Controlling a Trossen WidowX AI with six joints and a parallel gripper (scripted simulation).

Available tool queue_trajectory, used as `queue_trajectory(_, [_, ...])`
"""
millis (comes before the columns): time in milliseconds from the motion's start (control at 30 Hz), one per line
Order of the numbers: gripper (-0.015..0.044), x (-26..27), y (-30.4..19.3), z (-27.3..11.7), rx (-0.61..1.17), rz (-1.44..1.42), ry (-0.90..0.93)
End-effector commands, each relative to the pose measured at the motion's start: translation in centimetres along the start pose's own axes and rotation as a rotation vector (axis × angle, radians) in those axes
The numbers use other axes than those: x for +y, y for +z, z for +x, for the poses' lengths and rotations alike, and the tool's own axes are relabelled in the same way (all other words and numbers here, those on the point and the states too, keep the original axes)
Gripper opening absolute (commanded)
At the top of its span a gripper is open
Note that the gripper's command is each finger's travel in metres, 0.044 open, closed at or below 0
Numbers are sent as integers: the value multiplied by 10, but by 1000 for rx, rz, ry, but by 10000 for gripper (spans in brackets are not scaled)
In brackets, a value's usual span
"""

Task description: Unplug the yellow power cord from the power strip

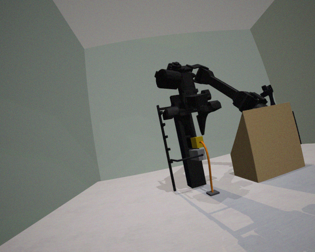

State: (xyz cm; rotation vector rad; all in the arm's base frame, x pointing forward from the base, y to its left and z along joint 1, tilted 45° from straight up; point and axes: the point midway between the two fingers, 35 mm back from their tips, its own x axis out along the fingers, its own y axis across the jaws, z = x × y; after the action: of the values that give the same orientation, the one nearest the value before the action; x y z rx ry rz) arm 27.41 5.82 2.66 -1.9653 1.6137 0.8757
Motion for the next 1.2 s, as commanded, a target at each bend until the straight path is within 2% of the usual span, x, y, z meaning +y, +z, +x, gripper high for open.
queue_trajectory(0, [160,2,-9,0,2,1,0])
queue_trajectory(700, [160,2,-13,12,3,1,1])
queue_trajectory(833, [55,1,-12,10,0,5,-2])
queue_trajectory(1167, [0,1,-11,10,0,5,-2])
